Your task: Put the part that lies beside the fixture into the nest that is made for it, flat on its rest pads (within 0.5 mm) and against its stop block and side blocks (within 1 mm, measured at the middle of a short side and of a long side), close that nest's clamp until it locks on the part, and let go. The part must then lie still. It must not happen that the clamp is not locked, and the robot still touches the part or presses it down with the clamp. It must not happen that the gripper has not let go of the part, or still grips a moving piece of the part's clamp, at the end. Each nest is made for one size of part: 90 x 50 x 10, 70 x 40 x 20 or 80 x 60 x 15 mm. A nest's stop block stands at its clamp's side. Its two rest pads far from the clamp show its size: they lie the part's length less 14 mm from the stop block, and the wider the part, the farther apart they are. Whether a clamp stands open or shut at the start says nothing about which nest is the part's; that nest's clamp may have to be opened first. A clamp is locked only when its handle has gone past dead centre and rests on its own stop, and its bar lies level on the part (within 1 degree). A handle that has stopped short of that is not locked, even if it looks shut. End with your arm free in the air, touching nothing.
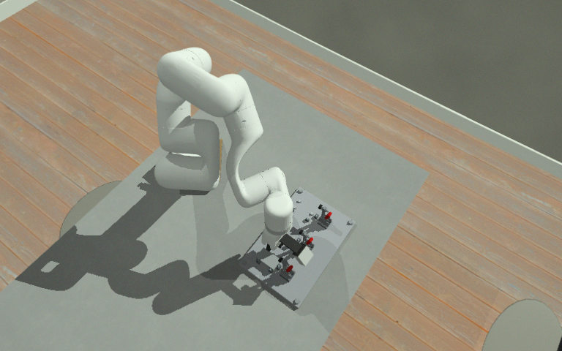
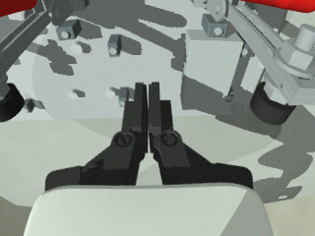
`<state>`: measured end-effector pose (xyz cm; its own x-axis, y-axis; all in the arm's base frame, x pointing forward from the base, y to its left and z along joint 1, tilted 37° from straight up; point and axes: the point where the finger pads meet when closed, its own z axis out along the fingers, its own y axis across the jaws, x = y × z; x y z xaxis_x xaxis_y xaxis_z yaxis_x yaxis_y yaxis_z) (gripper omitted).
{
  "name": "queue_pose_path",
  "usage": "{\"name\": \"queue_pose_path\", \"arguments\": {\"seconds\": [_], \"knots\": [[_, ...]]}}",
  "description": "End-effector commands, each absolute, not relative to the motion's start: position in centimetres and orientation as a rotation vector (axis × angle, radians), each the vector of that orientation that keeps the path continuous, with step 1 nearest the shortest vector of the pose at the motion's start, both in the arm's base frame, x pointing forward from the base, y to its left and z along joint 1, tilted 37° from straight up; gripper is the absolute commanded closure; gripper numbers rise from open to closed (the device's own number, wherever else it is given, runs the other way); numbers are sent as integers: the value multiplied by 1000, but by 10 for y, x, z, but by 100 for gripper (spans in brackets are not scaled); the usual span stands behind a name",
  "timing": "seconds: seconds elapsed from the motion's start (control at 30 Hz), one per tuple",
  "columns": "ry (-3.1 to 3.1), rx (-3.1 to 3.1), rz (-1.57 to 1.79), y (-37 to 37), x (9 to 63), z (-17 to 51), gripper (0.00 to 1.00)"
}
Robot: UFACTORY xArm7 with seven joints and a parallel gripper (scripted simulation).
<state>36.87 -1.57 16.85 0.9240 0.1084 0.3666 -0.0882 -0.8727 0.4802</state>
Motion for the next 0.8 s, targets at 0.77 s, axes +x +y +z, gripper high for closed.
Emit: {"name": "queue_pose_path", "arguments": {"seconds": [0.77], "knots": [[16,2578,533,-19,364,169,100]]}}
